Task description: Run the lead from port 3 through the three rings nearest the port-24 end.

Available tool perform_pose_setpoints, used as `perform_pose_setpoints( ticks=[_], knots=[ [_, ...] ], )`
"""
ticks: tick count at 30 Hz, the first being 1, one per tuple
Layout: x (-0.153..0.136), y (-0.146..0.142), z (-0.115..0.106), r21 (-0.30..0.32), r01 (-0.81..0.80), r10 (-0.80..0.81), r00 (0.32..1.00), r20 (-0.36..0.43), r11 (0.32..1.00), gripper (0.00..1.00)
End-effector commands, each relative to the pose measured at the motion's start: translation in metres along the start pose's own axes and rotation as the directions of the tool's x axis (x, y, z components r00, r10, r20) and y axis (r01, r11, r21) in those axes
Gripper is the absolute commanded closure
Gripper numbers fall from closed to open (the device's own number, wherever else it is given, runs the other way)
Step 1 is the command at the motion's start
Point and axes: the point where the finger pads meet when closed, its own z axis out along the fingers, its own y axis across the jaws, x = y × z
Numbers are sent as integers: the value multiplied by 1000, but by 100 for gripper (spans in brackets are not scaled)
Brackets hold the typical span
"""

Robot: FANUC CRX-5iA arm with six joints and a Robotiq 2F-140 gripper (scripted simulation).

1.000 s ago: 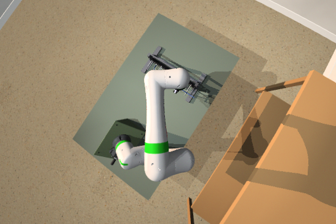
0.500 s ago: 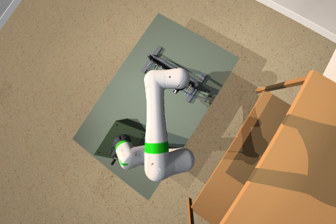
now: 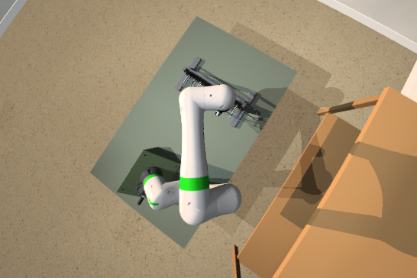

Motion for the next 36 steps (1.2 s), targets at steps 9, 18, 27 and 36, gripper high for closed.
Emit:
perform_pose_setpoints(
  ticks=[9,18,27,36],
  knots=[
    [-6,1,-2,-5,-5,5,1000,8,1000,100],
    [-6,1,1,-5,-5,5,1000,8,1000,100],
    [-6,1,10,-5,-5,5,1000,8,1000,100],
    [-6,2,20,-5,-5,5,1000,8,1000,100]
  ],
)
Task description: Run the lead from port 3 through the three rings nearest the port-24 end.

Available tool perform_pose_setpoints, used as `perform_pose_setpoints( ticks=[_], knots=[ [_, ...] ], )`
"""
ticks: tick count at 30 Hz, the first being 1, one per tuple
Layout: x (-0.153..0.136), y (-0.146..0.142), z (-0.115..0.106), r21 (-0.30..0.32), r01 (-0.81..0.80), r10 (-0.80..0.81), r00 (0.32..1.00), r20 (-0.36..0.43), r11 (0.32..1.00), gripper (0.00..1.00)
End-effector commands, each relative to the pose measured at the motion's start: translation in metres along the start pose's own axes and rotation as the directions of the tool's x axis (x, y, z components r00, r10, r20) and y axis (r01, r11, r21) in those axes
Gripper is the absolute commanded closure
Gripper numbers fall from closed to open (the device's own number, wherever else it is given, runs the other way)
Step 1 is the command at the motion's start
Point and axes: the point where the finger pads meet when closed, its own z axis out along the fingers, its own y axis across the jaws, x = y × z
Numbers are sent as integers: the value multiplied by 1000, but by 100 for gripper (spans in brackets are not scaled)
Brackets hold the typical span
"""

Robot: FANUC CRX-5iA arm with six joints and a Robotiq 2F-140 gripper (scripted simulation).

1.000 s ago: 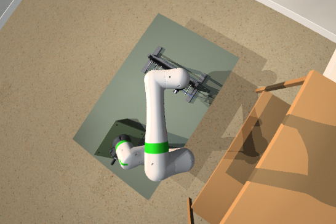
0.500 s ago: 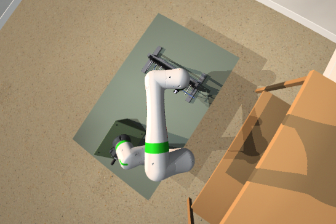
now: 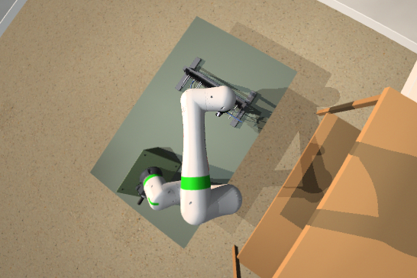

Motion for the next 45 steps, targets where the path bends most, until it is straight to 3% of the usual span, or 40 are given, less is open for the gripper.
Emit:
perform_pose_setpoints(
  ticks=[1,29,45],
  knots=[
    [-1,1,3,-2,-1,1,1000,2,1000,100],
    [-2,1,54,-2,-1,1,1000,2,1000,100],
    [-2,1,72,-2,-1,1,1000,2,1000,100]
  ],
)
